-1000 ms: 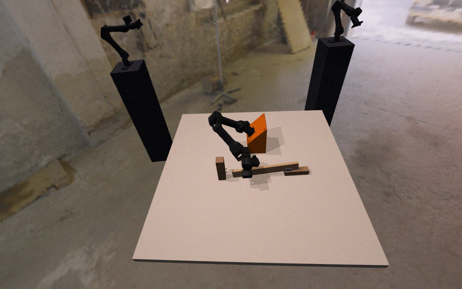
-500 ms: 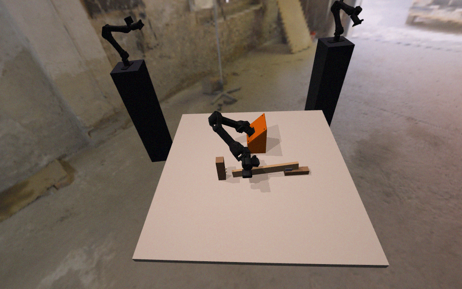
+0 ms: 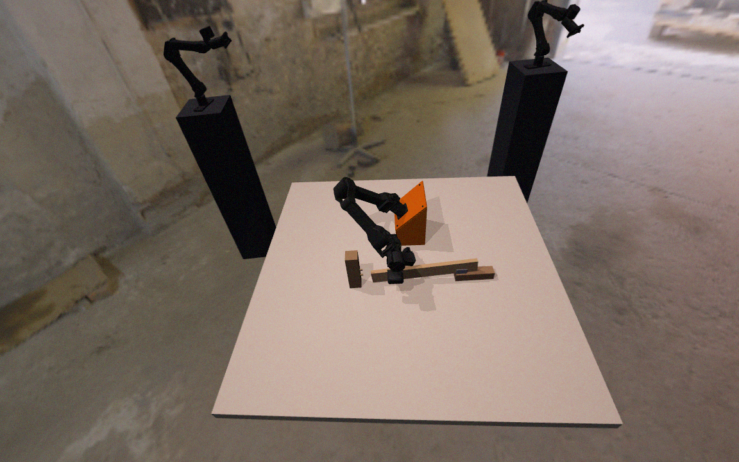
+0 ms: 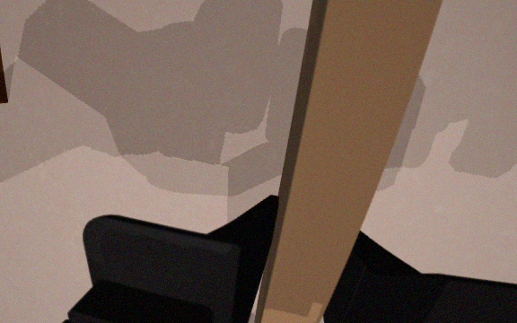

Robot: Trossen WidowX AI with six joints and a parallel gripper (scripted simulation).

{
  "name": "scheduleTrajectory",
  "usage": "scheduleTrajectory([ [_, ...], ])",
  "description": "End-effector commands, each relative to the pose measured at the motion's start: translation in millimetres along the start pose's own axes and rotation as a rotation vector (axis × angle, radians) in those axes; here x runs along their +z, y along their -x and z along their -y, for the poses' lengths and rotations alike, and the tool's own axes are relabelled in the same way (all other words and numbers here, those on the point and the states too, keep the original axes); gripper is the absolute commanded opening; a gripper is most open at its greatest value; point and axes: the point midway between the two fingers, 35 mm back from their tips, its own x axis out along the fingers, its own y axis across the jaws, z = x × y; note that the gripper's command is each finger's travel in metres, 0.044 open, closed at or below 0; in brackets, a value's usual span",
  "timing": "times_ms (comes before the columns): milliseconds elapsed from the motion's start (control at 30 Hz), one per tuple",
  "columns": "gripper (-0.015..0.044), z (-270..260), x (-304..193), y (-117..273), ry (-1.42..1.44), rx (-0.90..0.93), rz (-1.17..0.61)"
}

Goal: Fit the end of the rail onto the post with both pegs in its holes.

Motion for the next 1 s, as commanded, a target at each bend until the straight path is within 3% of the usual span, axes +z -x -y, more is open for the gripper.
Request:
scheduleTrajectory([
  [0,0.0,2.1,0.5,5.3,0.002,-0.009,0.007],
  [967,0.0,3.4,0.5,19.9,0.002,-0.009,0.008],
])
